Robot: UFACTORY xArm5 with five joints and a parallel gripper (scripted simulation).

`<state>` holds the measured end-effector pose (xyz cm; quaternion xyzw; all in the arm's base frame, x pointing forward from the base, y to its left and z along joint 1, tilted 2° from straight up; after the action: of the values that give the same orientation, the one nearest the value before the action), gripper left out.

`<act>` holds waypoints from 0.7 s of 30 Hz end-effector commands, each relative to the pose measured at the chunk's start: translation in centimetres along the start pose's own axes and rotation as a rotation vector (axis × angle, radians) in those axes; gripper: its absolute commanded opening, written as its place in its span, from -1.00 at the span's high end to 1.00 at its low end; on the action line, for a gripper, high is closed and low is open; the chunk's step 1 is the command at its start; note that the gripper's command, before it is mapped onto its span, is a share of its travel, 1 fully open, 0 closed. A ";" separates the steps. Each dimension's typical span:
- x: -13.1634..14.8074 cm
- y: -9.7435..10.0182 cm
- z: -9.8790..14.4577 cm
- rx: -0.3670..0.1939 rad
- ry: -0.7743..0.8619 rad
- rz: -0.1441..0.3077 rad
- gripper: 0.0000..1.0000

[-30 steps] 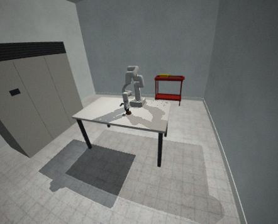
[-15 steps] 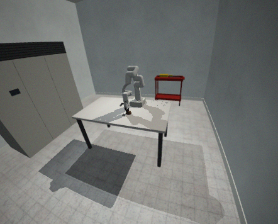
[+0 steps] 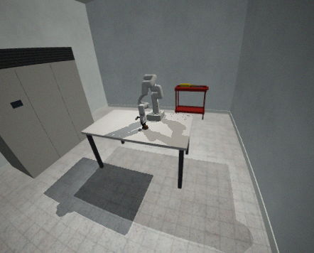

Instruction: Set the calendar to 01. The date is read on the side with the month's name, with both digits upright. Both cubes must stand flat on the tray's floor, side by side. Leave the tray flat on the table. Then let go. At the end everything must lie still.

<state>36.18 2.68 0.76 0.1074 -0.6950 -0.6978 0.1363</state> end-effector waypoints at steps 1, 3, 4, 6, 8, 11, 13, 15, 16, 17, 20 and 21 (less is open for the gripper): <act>-0.1 0.1 0.0 0.001 0.000 -0.003 0.47; -0.1 0.1 0.0 0.001 0.000 -0.003 0.47; -0.1 0.1 0.0 0.001 0.000 -0.003 0.47; -0.1 0.1 0.0 0.001 0.000 -0.003 0.47; -0.1 0.1 0.0 0.001 0.000 -0.003 0.47; -0.1 0.1 0.0 0.001 0.000 -0.003 0.47; -0.1 0.1 0.0 0.001 0.000 -0.003 0.47; -0.1 0.1 0.0 0.001 0.000 -0.003 0.47; -0.1 0.1 0.0 0.001 0.000 -0.003 0.47; -0.1 0.1 0.0 0.001 0.000 -0.003 0.47; -0.1 0.1 0.0 0.001 0.000 -0.003 0.38; -0.1 0.1 0.0 0.001 0.000 -0.003 0.38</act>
<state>36.18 2.68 0.76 0.1074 -0.6950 -0.6978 0.1363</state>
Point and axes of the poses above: the point where the finger pads meet when closed, its own y axis back along the fingers, its own x axis across the jaws, z = x × y, the point moved 5 cm from there along y, back along the fingers, and after that the axes turned 11 degrees about y, right-handed, at the moved point
